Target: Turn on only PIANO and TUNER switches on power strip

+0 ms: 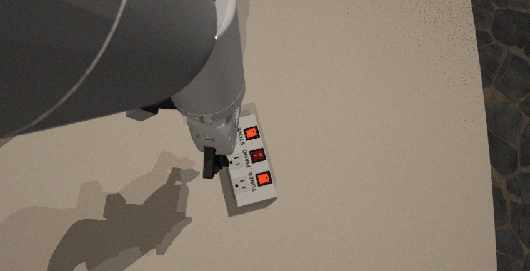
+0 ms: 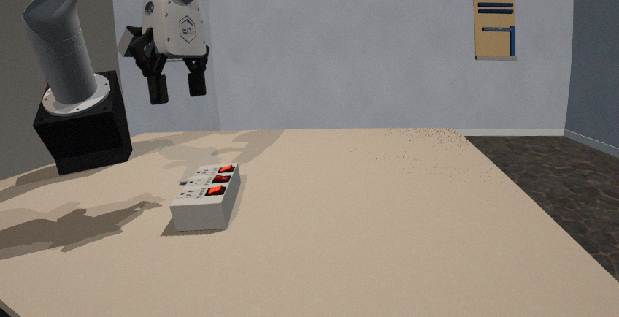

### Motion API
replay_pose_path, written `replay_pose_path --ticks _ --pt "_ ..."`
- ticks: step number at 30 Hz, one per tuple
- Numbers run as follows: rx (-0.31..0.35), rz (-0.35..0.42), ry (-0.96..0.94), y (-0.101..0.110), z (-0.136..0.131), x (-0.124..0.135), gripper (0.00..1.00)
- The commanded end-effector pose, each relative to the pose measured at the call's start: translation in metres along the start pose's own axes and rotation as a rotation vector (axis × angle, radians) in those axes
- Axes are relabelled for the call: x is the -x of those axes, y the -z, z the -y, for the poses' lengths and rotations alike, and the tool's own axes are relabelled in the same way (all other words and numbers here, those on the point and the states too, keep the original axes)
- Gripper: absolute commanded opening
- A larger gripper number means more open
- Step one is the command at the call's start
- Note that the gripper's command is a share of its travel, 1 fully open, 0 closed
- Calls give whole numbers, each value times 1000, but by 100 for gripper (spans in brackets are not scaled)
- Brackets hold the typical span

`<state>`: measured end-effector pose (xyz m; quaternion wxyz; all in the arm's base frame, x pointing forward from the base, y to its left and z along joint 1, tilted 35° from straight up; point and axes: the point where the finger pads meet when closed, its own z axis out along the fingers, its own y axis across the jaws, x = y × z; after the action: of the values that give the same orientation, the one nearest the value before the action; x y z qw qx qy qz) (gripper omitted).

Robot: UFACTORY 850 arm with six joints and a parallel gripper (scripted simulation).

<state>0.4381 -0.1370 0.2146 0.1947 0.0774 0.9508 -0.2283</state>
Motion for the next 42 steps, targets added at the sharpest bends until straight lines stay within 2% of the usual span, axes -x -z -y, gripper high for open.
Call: replay_pose_path --ticks 1,6,8,10,23,25,26,32,39,40,42 --pt "0 1 49 -1 0 2 100" --pt "-1 1 253 -8 -1 7 100" --pt "-1 1 253 -8 -1 7 100" --pt "-2 1 381 -12 -1 10 100" --pt "-14 24 919 -51 -4 33 100" --pt "-14 24 919 -51 -4 33 100" --pt "-16 27 1040 -54 -4 34 100" --pt "-21 36 1263 -66 -6 39 100" --pt "-25 40 1541 -69 -6 41 100" --pt "-25 39 1580 -69 -6 41 0" --pt "-25 39 1580 -69 -6 41 0"
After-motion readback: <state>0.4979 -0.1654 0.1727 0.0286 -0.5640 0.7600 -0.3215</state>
